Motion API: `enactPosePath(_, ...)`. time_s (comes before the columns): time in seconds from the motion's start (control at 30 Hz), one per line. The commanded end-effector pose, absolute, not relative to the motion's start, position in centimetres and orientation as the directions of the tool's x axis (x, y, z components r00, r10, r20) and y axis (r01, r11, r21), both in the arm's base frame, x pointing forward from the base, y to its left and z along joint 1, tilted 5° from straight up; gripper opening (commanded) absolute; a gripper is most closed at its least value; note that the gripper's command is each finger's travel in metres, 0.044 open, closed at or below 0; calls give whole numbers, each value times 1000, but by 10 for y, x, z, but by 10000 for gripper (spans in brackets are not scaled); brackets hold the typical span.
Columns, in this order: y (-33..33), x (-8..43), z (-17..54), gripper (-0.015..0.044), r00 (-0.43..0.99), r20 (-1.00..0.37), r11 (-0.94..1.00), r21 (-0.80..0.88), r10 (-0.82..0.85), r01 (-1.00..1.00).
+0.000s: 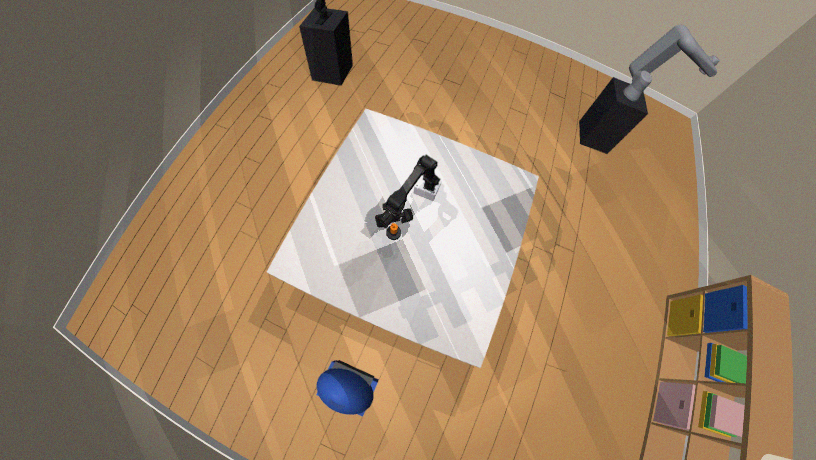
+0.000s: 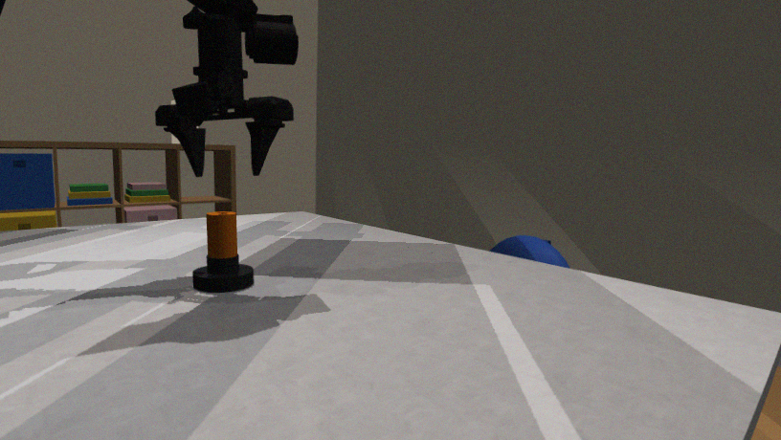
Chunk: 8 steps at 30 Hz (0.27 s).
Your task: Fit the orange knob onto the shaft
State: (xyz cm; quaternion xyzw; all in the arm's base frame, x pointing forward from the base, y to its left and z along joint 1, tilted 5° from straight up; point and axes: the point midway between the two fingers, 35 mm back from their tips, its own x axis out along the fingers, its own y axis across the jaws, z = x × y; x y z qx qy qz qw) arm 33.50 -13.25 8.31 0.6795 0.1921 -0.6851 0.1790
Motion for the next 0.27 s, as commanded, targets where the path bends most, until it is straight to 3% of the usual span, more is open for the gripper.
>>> enactPosePath(0.0,-132,334,82,440,-45,-999,-860,-47,28,507)
enactPosePath(0.23,-132,335,81,440,-44,-999,-860,-47,28,507)
